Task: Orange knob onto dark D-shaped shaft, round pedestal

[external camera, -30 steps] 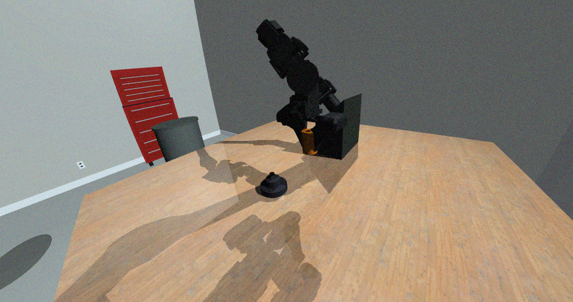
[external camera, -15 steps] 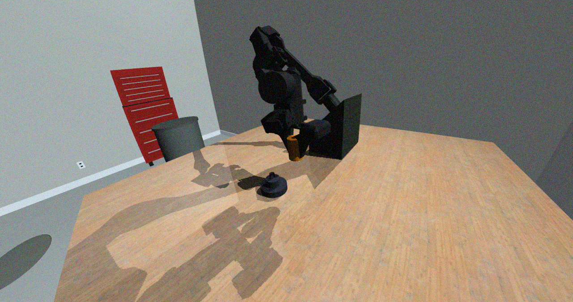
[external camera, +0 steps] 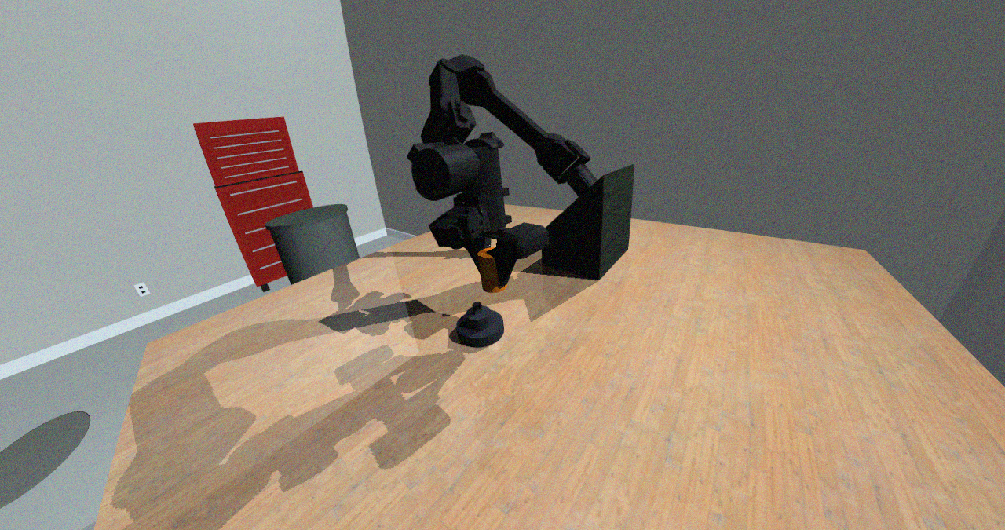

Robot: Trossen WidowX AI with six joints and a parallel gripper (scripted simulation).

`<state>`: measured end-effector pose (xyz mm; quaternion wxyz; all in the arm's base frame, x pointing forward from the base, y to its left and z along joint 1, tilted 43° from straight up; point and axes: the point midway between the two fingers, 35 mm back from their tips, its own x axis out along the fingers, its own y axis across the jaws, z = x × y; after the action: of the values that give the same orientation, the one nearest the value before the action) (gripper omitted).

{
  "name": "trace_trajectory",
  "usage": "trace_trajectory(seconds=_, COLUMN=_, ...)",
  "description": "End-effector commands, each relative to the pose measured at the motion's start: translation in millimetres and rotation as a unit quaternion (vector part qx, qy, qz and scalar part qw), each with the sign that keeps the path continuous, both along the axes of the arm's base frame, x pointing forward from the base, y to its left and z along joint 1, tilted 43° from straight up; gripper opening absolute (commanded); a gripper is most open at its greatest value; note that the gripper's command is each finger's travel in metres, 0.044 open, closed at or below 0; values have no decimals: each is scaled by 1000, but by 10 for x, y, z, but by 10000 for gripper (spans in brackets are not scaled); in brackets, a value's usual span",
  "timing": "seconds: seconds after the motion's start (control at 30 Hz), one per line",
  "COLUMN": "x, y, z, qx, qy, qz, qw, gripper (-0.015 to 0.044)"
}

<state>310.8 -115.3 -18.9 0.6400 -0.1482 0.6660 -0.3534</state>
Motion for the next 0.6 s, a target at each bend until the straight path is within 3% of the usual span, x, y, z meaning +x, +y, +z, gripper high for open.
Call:
trace_trajectory(seconds=0.0, x=55, y=-95, z=56, qx=-4, qy=-6, qz=1, qw=1000, gripper=0)
trace_trajectory(seconds=0.57, x=74, y=-439, z=14, qx=-10, qy=-2, qz=2, qw=1000, gripper=0)
